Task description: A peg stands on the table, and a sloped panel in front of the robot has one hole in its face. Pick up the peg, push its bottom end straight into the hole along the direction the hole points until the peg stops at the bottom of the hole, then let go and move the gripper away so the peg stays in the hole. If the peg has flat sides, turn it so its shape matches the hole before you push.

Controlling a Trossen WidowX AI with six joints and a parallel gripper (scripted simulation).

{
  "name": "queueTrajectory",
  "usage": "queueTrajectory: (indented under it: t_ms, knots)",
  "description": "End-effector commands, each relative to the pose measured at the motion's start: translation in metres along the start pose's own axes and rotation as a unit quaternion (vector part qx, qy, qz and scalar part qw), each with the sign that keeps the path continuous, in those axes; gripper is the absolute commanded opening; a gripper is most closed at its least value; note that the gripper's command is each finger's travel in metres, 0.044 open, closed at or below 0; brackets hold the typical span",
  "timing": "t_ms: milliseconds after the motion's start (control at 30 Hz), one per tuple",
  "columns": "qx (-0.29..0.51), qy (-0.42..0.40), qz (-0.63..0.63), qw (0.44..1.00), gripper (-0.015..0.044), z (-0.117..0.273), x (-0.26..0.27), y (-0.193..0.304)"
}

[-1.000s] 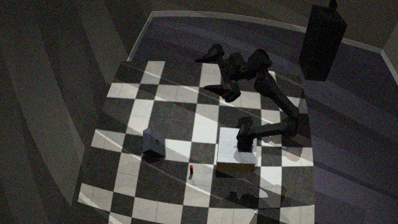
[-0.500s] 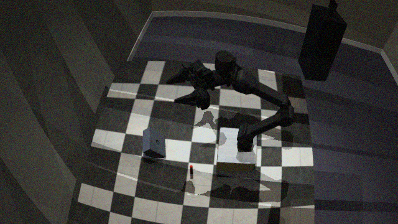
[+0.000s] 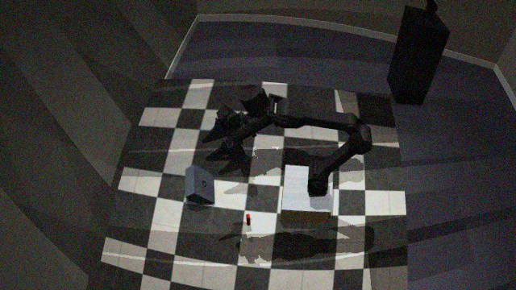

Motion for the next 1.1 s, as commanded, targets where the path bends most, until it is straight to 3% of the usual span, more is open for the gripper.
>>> queueTrajectory:
  t_ms: [0,567,1067]
  knots:
    - [0.045,0.011,-0.031,0.998,0.0440,-0.018,-0.005,0.020]
    - [0.251,0.084,-0.122,0.956,0.0440,-0.076,-0.015,0.120]
    - [0.421,0.174,-0.147,0.878,0.0440,-0.091,-0.014,0.215]
Point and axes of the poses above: the point midway between the two fingers, 35 mm back from their tips, its own z axis back along the fingers, its own x axis across the jaws, y = z × x, the point moved 5 cm from there along z, back along the fingers, and after that the axes turned 4 degrees about z, right-handed, at the moved point
